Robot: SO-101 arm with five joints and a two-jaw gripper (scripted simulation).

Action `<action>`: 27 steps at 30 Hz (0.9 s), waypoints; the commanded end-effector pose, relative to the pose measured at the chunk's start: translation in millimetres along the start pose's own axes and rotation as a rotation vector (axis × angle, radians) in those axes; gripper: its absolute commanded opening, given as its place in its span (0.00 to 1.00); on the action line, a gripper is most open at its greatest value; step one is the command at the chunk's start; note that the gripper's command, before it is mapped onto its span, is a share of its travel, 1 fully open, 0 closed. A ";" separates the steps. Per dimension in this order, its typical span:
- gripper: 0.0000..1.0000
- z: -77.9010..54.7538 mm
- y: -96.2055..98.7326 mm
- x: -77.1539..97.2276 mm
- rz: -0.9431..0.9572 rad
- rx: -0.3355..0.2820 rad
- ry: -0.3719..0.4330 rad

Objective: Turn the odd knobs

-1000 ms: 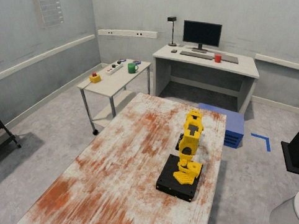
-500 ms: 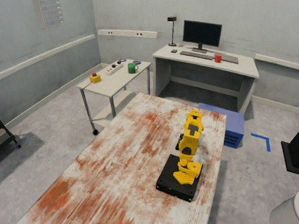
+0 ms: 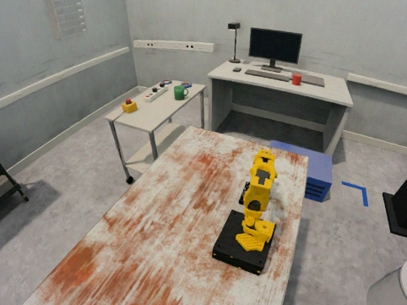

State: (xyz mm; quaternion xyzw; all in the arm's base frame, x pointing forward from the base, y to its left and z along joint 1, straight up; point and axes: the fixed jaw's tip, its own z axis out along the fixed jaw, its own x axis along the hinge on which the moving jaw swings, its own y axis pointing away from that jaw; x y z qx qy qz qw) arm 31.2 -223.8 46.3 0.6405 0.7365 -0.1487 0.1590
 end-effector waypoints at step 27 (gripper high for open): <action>0.40 6.5 0.6 14.4 0.000 -0.004 0.089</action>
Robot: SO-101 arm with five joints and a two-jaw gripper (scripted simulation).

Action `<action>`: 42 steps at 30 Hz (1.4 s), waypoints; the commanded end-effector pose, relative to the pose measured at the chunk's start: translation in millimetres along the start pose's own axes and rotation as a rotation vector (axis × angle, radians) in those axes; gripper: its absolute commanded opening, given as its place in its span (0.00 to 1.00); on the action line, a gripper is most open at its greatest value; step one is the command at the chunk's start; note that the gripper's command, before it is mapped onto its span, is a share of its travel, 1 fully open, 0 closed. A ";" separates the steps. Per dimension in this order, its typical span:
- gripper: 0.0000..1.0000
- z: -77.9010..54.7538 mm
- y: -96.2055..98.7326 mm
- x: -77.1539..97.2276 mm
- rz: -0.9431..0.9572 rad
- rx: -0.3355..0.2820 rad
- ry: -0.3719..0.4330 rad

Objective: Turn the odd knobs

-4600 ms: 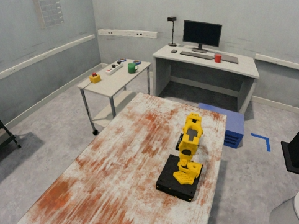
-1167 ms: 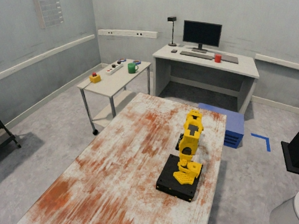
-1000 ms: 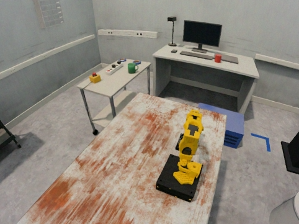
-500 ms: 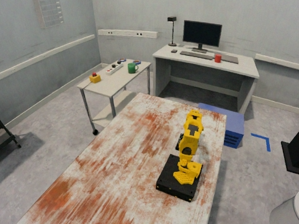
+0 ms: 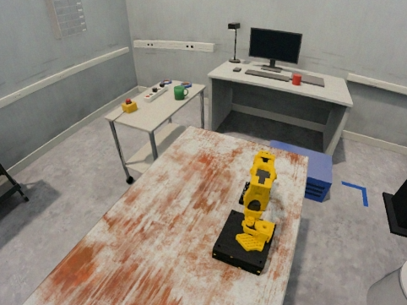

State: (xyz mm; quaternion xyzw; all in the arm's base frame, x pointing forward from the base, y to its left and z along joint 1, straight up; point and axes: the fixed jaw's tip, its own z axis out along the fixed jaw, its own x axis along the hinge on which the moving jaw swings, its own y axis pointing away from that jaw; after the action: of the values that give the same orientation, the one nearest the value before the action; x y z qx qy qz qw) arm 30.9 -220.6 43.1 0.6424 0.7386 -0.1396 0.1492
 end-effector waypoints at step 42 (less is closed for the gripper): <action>0.40 21.3 2.6 67.2 -0.026 -0.020 0.409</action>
State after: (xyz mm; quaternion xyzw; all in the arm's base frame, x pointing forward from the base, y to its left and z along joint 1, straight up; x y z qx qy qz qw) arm 26.1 -175.7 1.8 0.6506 0.7591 -0.0162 0.0163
